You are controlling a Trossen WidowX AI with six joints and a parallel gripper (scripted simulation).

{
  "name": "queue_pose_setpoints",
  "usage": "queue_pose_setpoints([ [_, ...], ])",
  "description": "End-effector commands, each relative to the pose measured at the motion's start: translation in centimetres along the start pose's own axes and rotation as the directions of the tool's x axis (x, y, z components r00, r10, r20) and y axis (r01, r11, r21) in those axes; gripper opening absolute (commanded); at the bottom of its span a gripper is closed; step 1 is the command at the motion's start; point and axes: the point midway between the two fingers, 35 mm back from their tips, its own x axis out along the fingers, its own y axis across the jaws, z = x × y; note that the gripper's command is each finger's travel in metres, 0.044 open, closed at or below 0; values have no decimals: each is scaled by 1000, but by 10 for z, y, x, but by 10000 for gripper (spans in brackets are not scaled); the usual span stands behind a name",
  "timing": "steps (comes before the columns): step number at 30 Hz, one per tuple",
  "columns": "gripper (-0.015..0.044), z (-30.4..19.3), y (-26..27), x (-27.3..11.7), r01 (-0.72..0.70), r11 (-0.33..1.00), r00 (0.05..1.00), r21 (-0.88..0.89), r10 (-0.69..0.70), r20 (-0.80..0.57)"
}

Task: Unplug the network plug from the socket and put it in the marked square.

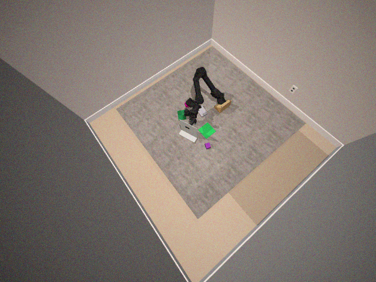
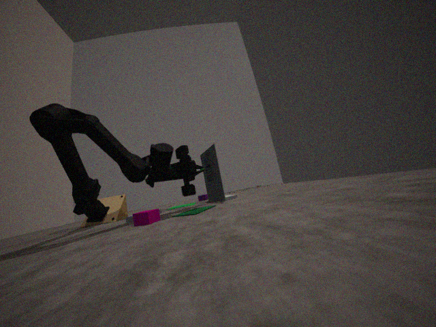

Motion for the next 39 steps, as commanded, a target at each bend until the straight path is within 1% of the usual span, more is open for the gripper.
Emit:
queue_pose_setpoints([
  [1, 0, -1, -1, -4, 2, 1000, 1000, 2, -2, -1],
  [39, 0, -2, -1, -24, 3, 1000, 1000, 2, -3, -2],
])
